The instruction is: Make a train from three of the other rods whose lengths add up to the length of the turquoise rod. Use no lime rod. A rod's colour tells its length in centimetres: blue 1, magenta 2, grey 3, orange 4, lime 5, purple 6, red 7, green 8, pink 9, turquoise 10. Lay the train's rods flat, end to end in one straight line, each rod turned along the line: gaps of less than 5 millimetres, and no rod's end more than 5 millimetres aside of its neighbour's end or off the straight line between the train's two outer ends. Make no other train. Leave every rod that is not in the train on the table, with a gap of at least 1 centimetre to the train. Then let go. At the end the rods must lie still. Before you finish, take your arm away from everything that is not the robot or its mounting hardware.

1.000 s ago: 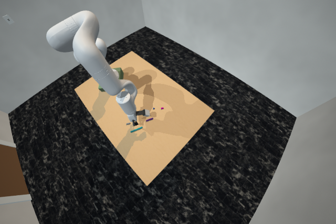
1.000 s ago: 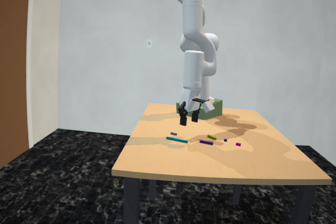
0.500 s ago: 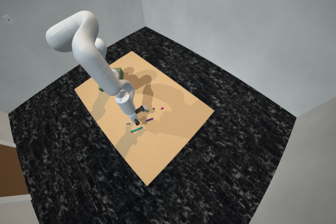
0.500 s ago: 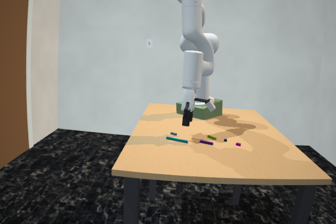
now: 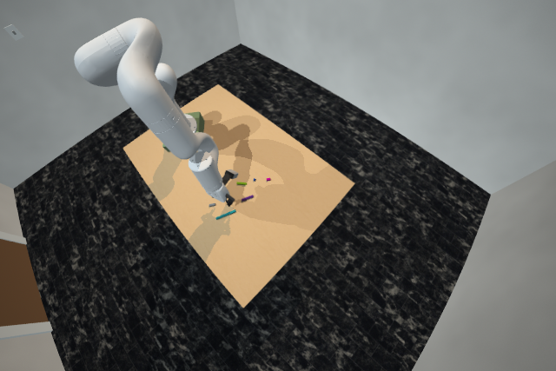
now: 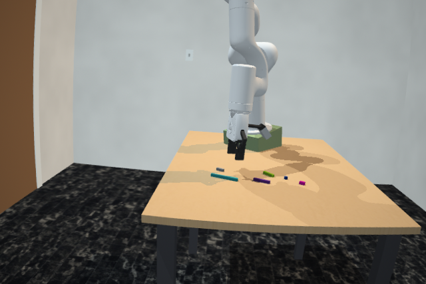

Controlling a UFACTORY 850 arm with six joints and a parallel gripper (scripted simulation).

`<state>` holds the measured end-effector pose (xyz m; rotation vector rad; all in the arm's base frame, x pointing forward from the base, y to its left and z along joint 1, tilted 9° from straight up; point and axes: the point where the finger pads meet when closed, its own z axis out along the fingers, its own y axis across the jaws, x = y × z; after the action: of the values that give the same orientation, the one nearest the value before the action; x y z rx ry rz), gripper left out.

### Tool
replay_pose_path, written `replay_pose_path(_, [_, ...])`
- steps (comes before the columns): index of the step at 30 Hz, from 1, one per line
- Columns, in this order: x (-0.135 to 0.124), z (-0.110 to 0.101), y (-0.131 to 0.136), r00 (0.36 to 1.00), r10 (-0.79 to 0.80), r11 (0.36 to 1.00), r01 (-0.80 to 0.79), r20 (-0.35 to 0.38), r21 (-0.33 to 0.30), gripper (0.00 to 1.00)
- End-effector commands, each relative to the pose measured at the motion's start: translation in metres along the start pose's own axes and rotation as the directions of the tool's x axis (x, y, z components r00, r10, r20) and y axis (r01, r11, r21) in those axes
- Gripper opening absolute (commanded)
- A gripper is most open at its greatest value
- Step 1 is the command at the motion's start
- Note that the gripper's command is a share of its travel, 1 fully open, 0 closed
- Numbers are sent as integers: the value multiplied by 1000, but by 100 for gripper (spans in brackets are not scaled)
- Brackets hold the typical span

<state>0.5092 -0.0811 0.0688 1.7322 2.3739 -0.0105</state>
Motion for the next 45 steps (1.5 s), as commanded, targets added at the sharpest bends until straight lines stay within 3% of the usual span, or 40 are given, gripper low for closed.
replay_pose_path(1, [-3,0,0,988,-152,988,153,-38,17,100])
replay_pose_path(17, [-9,1,-2,847,-530,848,530,-41,1,100])
replay_pose_path(32, [-16,2,-5,512,-858,513,858,-36,-17,100])
replay_pose_path(34, [-16,2,-5,512,-858,513,858,-36,-17,100])
replay_pose_path(40, [-19,2,-6,341,-939,342,939,-32,-23,100])
replay_pose_path(45, [-20,2,-7,287,-957,288,957,-31,-24,100])
